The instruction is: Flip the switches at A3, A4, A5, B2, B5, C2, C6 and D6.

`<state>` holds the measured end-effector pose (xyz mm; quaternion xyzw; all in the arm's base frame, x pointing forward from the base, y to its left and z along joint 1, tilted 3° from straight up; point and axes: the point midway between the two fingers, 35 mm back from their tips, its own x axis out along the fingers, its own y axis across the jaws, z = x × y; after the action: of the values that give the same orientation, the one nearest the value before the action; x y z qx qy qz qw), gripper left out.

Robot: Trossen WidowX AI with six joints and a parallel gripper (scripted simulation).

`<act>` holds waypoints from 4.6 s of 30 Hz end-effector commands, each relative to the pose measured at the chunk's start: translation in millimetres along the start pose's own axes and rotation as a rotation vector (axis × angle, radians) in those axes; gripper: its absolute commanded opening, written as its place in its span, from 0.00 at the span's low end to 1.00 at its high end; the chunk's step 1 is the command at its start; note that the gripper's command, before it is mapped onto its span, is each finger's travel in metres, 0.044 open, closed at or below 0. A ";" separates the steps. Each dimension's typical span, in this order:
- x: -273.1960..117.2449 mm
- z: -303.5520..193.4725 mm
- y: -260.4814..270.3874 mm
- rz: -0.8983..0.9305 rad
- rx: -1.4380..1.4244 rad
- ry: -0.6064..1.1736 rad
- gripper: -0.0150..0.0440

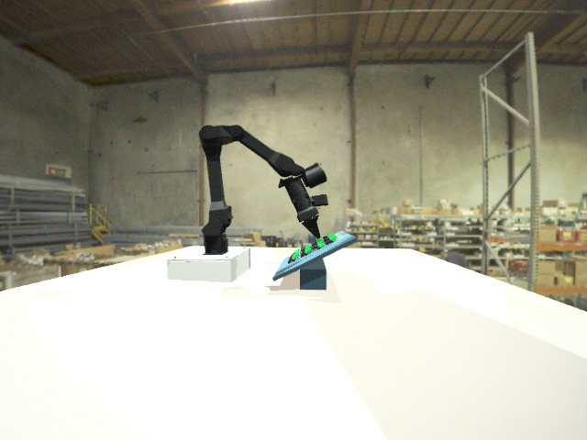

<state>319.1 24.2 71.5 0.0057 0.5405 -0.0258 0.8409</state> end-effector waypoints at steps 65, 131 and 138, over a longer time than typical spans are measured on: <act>10.8 -2.4 -0.3 -0.001 -0.003 0.008 0.25; -4.9 -23.0 -69.4 -0.006 -0.005 -0.042 0.25; 2.5 -22.8 -69.4 -0.006 -0.005 -0.042 0.25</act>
<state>298.1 -45.6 69.4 0.0005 0.5144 -0.0307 0.8570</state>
